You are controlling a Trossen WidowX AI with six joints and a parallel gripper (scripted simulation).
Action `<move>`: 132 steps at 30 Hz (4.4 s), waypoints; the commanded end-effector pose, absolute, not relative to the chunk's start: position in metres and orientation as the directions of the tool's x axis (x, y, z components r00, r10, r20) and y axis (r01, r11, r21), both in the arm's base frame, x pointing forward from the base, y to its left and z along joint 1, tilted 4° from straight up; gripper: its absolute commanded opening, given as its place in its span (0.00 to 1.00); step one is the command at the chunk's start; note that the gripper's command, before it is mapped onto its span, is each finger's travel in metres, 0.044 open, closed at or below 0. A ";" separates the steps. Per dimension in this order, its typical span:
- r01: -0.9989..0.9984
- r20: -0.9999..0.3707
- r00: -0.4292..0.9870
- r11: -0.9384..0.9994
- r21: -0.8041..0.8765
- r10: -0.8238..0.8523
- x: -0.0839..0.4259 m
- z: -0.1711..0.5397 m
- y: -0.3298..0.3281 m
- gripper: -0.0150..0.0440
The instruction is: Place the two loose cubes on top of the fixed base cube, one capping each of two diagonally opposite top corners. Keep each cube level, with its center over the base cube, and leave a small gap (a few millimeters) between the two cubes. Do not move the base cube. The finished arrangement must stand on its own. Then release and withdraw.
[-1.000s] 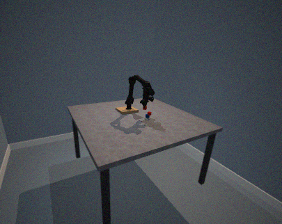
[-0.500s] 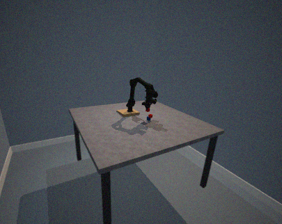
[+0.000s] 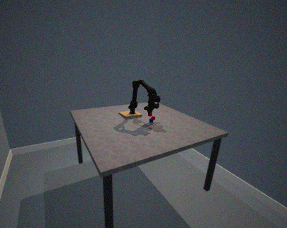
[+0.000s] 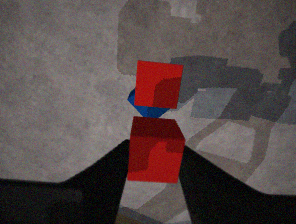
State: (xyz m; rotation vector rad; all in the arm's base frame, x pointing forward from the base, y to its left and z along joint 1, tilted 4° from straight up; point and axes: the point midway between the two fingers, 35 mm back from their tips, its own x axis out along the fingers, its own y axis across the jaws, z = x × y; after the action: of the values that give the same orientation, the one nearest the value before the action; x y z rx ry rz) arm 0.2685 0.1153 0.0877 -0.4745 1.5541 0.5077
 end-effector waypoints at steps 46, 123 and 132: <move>-0.601 -0.999 -0.037 0.799 0.031 0.010 0.268 0.055 0.117 0.43; -0.595 -0.999 -0.046 0.802 0.044 0.021 0.219 0.131 0.232 0.93; -0.594 -0.999 -0.046 0.803 0.044 0.021 0.219 0.132 0.234 0.93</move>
State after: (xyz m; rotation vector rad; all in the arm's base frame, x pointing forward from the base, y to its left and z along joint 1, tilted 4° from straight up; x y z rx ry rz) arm 0.2198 0.2318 0.1306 -0.4799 1.5476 0.5297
